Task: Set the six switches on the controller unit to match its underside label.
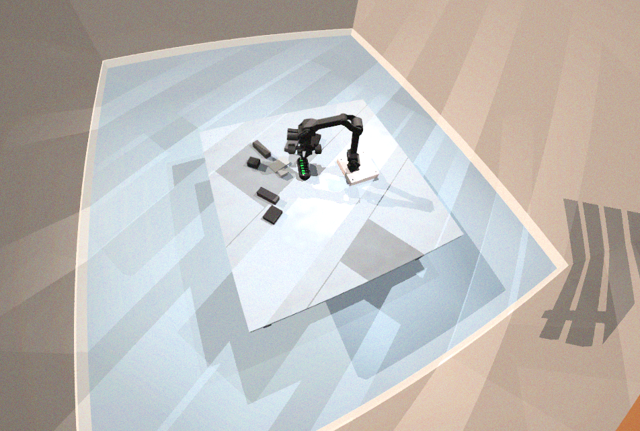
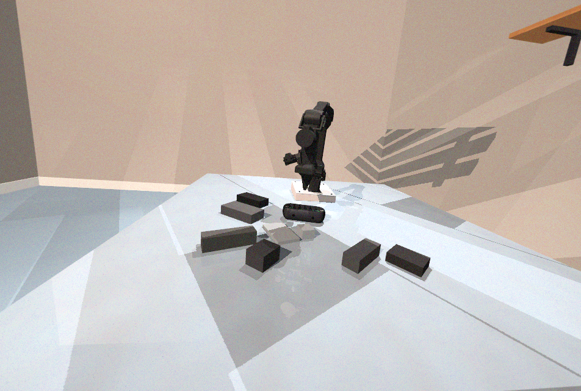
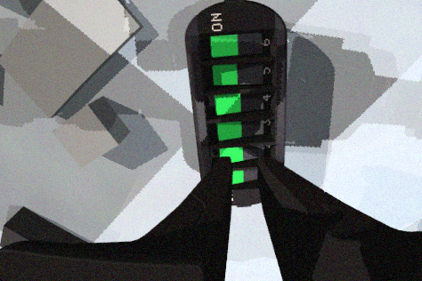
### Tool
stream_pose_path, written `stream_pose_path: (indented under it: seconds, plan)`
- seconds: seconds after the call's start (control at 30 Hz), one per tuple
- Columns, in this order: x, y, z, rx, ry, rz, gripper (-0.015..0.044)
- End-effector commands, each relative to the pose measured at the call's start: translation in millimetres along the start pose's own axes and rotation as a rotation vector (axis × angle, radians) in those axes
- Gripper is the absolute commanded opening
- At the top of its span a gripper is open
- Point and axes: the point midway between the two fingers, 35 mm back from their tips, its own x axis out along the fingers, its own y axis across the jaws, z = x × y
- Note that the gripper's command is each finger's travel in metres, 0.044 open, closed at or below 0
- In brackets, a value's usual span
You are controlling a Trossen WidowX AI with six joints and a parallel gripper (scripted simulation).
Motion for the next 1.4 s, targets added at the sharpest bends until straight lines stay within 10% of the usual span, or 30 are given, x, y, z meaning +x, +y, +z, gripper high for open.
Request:
stream_pose_path:
  seconds: [0.0,0.47,1.03,1.37]
  plan:
    - [0.0,-0.1,0.0,0.0,0.0,0.0,0.0131]
    - [0.0,-0.1,0.0,0.0,0.0,0.0,0.044]
    - [58.5,39.1,-7.9,-0.075,0.011,-0.014,0.0]
    - [58.5,39.3,-7.9,-0.075,0.011,-0.014,0.0]
